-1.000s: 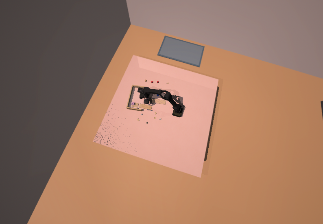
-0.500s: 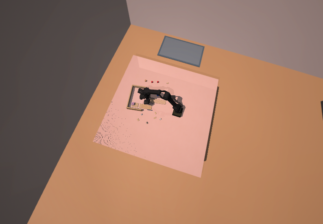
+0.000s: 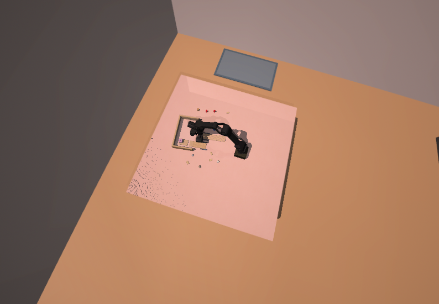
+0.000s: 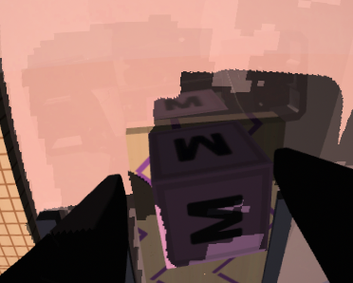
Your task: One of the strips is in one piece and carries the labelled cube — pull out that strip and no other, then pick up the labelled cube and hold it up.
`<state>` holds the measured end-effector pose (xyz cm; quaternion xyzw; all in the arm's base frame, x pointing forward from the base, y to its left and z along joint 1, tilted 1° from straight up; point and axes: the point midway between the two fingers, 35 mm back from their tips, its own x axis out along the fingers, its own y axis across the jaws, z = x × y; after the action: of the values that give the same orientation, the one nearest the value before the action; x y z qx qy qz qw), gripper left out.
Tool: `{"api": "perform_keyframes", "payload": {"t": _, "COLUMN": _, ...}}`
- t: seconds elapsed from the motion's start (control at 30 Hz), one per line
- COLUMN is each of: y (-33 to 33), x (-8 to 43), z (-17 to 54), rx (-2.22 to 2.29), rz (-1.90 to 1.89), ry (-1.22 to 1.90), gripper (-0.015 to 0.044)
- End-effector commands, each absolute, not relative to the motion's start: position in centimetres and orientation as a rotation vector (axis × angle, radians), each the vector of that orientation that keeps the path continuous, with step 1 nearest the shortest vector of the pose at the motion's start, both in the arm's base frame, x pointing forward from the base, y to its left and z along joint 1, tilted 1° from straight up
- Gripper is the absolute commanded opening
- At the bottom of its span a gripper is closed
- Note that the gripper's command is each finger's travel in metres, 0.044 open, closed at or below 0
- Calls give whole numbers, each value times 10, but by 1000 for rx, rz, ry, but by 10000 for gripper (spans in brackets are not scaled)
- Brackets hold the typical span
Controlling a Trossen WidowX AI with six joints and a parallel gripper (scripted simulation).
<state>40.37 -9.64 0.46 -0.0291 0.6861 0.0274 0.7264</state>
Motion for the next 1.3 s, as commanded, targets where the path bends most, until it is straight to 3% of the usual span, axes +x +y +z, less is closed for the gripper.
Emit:
{"api": "perform_keyframes", "payload": {"t": 0.0, "y": -96, "x": 404, "z": 5, "rx": -64, "rz": 60, "ry": 1513, "gripper": 224}}
{"api": "perform_keyframes", "payload": {"t": 0.1, "y": -96, "x": 404, "z": 5, "rx": -64, "rz": 60, "ry": 1513, "gripper": 145}}
{"api": "perform_keyframes", "payload": {"t": 0.33, "y": -96, "x": 404, "z": 5, "rx": -64, "rz": 60, "ry": 1513, "gripper": 98}}
{"api": "perform_keyframes", "payload": {"t": 0.47, "y": -96, "x": 401, "z": 6, "rx": -64, "rz": 60, "ry": 1513, "gripper": 0}}
{"api": "perform_keyframes", "payload": {"t": 1.27, "y": -79, "x": 328, "z": 43, "rx": -59, "rz": 56, "ry": 1524, "gripper": 0}}
